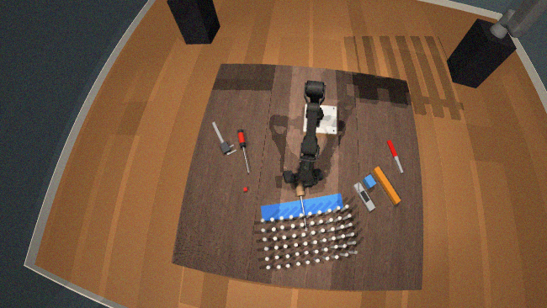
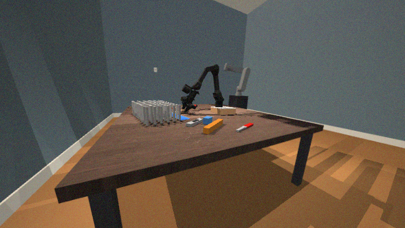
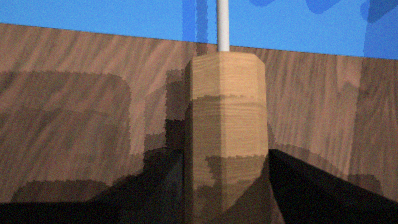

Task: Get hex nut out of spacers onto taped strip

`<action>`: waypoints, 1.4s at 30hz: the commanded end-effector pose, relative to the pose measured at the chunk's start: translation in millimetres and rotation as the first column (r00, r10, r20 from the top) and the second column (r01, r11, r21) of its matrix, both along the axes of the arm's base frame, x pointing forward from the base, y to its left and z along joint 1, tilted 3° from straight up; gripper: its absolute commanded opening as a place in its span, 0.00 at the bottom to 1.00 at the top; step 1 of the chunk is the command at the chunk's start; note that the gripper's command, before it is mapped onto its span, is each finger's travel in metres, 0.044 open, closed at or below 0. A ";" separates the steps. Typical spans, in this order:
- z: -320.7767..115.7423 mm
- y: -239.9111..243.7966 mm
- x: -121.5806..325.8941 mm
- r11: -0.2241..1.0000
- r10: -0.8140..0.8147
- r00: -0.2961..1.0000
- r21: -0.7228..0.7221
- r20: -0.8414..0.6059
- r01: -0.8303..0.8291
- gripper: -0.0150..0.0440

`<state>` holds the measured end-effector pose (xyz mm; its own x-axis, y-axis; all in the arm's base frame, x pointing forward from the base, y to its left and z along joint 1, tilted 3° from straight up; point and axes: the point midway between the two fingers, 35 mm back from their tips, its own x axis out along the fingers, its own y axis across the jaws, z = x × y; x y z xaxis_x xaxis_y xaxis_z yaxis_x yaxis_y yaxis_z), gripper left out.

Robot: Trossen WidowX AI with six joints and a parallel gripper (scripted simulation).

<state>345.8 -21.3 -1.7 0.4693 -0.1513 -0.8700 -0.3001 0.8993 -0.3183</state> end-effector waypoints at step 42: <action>0.4 -8.8 -28.0 1.000 0.005 1.000 -0.001 0.000 -0.005 0.25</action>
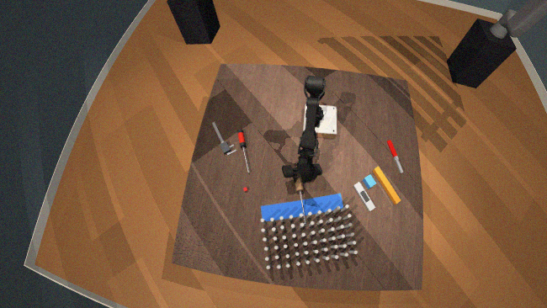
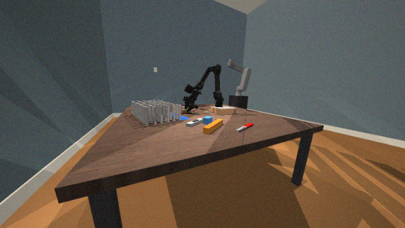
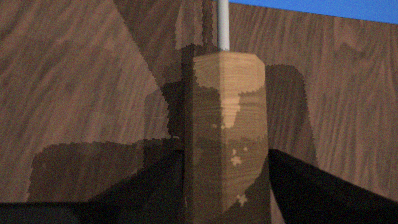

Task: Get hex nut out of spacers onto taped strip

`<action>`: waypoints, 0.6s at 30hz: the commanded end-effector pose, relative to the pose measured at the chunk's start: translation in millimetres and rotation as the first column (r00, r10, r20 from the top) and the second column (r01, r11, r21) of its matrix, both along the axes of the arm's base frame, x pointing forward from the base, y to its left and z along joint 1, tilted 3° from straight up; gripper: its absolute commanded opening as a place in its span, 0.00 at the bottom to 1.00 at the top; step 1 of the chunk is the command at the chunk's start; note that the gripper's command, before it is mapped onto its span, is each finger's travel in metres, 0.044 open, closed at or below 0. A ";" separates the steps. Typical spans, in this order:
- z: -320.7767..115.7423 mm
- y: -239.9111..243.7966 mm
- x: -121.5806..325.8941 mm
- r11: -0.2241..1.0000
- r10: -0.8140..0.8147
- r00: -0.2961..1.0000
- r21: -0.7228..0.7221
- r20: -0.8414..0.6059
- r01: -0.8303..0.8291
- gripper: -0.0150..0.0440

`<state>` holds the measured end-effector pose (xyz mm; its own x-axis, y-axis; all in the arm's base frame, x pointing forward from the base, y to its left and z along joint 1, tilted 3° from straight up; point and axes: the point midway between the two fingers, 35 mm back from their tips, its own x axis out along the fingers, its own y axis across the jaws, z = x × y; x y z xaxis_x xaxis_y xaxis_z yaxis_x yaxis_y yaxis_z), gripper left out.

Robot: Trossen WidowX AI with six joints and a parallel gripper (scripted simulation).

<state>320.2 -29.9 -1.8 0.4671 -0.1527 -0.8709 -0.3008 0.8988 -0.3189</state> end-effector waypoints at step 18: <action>0.6 -4.1 -14.0 1.000 0.005 1.000 0.000 0.002 -0.005 0.25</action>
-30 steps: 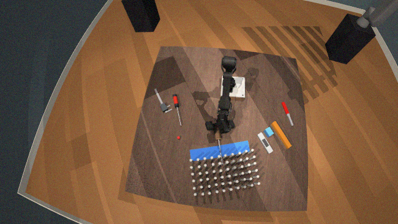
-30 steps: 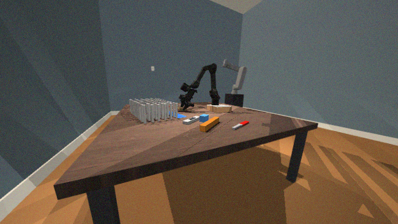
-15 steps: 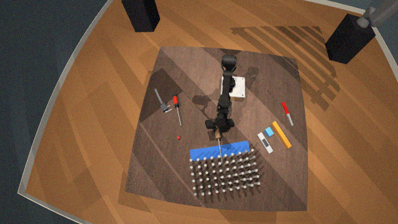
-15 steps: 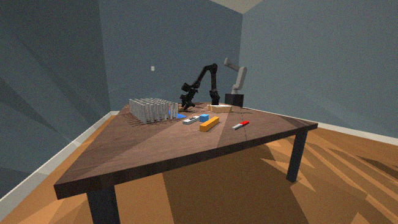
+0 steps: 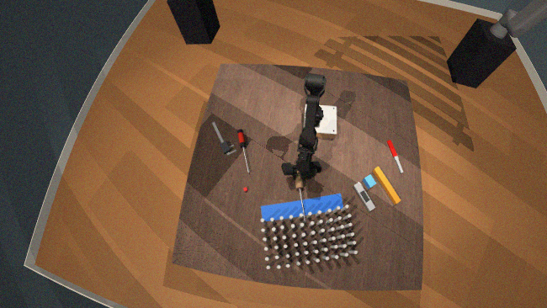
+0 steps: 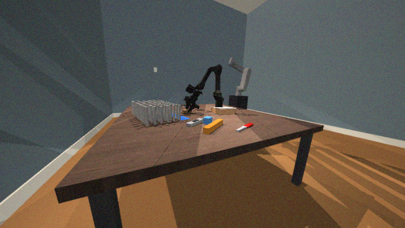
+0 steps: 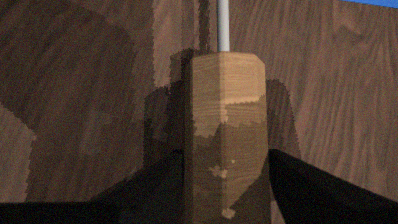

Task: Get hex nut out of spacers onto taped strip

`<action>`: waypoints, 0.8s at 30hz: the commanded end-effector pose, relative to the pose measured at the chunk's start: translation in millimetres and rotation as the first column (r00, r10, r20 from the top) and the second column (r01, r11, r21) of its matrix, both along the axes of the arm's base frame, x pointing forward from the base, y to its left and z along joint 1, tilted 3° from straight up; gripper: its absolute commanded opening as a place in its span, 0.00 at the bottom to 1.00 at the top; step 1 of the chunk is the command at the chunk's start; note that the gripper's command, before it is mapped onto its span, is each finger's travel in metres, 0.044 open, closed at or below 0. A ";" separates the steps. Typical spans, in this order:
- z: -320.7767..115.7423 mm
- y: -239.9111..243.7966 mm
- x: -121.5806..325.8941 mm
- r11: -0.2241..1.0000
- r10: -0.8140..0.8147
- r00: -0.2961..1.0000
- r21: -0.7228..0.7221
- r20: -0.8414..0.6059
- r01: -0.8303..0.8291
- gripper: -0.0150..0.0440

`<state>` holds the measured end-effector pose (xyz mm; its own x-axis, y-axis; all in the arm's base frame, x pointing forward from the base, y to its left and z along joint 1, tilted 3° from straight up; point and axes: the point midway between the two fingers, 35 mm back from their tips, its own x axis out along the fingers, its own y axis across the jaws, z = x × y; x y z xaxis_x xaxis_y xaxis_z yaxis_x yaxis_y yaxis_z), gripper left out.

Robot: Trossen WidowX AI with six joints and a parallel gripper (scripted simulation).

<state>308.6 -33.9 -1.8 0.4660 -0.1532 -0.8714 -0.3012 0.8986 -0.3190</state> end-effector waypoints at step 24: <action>0.6 -5.3 -17.5 1.000 0.005 1.000 0.000 0.002 -0.005 0.25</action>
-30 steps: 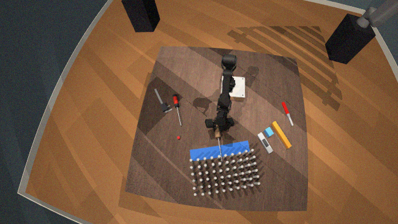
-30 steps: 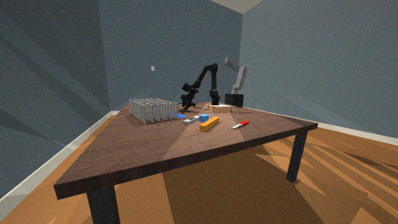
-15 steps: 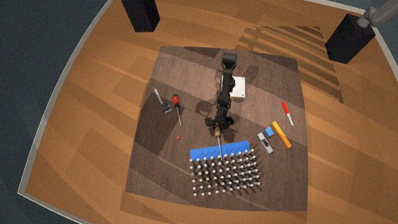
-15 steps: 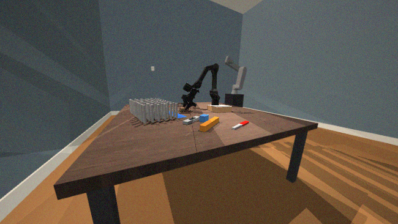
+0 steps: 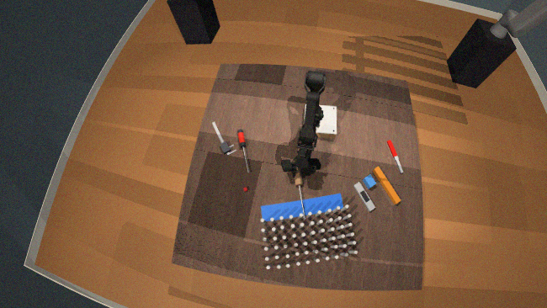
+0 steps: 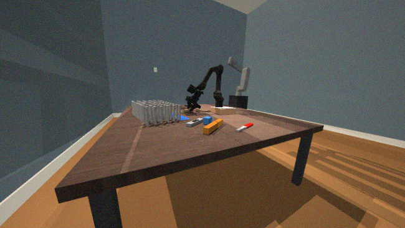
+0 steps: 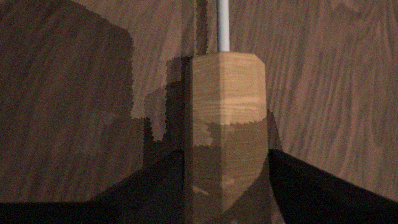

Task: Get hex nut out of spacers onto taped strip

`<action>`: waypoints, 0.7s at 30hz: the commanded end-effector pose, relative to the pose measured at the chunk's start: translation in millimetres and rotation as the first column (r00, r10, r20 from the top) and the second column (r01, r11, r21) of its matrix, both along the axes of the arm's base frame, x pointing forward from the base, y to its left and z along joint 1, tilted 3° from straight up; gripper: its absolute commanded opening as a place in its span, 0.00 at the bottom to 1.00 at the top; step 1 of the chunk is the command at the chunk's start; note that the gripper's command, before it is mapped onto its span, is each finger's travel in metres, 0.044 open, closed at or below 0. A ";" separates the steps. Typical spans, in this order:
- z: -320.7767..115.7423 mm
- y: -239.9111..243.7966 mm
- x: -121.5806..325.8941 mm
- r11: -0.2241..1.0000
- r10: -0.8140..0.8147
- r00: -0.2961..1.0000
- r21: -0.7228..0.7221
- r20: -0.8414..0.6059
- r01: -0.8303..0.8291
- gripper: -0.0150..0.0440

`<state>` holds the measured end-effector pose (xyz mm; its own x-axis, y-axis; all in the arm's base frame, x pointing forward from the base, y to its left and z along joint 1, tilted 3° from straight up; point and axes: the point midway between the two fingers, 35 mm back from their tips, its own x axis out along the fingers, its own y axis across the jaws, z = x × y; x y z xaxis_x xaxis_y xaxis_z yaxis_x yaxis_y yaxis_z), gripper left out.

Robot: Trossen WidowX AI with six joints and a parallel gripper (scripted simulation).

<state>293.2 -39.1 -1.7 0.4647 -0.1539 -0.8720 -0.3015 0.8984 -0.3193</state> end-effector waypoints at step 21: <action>0.6 -4.4 -14.9 1.000 0.005 1.000 0.001 0.003 -0.005 0.25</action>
<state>280.5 -43.5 -1.6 0.4644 -0.1546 -0.8720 -0.3016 0.8982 -0.3199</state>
